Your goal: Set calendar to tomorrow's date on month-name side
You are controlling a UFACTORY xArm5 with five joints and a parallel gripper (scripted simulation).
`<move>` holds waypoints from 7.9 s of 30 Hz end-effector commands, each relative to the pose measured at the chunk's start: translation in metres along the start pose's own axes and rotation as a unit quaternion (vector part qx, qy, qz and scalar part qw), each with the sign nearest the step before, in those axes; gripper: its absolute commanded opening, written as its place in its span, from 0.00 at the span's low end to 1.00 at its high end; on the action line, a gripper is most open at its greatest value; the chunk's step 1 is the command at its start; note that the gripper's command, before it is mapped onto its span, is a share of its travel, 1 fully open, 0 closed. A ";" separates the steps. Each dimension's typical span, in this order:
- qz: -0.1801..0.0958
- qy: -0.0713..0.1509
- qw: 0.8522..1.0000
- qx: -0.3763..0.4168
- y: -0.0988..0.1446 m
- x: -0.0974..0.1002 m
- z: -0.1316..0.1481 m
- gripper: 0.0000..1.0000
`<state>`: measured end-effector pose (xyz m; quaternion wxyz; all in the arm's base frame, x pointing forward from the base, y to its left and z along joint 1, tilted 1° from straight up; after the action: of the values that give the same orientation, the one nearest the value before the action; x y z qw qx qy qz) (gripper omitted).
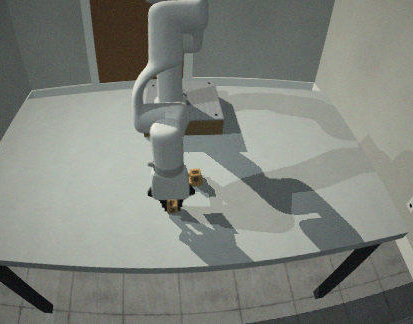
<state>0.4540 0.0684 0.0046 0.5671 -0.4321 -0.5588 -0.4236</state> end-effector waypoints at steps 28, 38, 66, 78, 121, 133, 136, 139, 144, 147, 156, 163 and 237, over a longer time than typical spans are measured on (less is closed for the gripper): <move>-0.002 0.000 1.000 0.000 0.001 0.001 0.000 0.29; -0.002 0.000 1.000 0.000 0.001 0.001 0.000 0.29; -0.002 0.000 1.000 0.000 0.001 0.001 0.000 0.49; -0.002 0.000 1.000 0.000 0.001 0.019 0.001 0.49; -0.002 0.000 1.000 0.000 0.001 0.091 0.002 1.00; -0.002 0.000 0.999 0.048 0.003 0.091 0.002 1.00; -0.002 0.000 0.996 0.091 0.004 0.091 0.002 1.00; -0.002 0.000 0.992 0.129 0.005 0.091 0.002 1.00; -0.002 -0.001 0.980 0.199 0.008 0.092 0.002 1.00; -0.002 -0.001 0.968 0.252 0.010 0.092 0.001 1.00; -0.002 -0.001 0.931 0.365 0.014 0.093 0.001 1.00; -0.001 -0.001 0.886 0.465 0.017 0.093 0.001 1.00; 0.000 -0.002 0.032 0.999 0.051 0.097 -0.003 1.00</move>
<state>0.5023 0.0789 0.0994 0.4827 0.5243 -0.4739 0.5173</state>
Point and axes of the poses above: the point where the finger pads meet when closed, its own x axis back along the fingers, its own z axis across the jaws, y = z × x, the point moved 5 cm from there along x, back along the fingers, and after that the axes turned 7 degrees about x, right-handed, at the moved point
